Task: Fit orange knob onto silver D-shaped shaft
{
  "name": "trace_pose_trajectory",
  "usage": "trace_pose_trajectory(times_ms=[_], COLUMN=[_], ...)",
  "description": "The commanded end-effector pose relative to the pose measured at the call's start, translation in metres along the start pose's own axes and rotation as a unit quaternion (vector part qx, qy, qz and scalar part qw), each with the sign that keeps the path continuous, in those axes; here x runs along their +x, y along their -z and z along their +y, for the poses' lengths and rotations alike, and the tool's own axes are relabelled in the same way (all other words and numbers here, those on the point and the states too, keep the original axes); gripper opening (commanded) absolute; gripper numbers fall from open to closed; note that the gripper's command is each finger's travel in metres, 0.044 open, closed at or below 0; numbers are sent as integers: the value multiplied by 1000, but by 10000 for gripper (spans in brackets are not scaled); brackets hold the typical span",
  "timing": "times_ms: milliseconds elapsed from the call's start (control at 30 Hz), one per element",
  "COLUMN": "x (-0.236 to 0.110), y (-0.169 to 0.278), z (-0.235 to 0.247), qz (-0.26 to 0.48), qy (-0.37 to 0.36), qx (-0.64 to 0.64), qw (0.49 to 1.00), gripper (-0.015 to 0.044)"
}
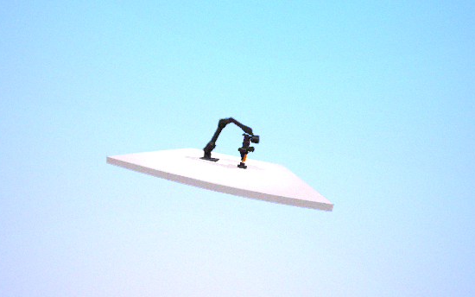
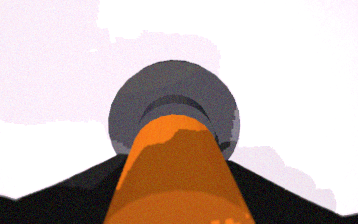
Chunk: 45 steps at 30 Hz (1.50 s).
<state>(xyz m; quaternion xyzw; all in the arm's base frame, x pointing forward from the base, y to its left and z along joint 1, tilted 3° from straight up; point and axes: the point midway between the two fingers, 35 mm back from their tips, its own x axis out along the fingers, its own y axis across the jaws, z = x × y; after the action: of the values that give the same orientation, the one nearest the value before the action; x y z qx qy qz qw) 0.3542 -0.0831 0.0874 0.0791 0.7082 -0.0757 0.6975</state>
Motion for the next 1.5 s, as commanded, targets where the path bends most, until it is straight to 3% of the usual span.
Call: trace_pose_trajectory(times_ms=[0,1467], x=[0,2], y=[-1,-1], z=[0,-1], qz=[-2,-2], qy=[1,1], qx=[-2,48], qw=[1000,999], gripper=[0,0])
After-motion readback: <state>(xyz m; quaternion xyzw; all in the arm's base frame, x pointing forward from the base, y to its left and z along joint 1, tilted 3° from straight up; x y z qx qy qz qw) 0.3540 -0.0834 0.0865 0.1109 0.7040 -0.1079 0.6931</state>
